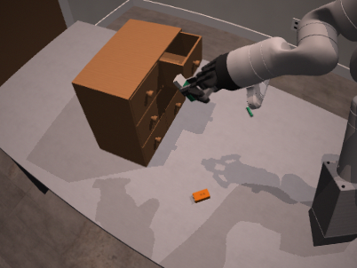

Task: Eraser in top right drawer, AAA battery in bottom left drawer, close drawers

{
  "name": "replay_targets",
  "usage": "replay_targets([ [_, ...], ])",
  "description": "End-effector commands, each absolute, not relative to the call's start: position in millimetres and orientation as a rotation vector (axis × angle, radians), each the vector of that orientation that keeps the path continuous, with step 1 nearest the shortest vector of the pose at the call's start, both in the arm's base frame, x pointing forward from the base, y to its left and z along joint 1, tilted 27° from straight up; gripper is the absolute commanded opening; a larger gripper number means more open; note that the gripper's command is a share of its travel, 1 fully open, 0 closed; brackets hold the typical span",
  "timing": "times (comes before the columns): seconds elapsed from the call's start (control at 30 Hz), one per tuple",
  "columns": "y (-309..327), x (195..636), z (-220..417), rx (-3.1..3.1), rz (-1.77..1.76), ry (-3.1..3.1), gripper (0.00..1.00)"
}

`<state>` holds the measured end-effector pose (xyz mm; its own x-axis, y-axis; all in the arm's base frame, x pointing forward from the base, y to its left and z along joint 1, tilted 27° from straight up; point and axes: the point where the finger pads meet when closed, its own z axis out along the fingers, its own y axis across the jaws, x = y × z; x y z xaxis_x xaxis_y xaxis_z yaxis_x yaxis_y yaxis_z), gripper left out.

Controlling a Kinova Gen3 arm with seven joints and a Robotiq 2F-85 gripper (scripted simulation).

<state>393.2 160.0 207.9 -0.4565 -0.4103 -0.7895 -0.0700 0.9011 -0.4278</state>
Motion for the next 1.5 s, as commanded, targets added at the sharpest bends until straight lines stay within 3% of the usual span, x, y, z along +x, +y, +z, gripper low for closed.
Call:
replay_targets([
  [0.0, 152.3, 397.2, 212.0, -0.336, -0.41, 2.022, 0.19],
  [1.47, 108.4, 438.8, 243.2, -0.333, -0.407, 2.013, 0.19],
])
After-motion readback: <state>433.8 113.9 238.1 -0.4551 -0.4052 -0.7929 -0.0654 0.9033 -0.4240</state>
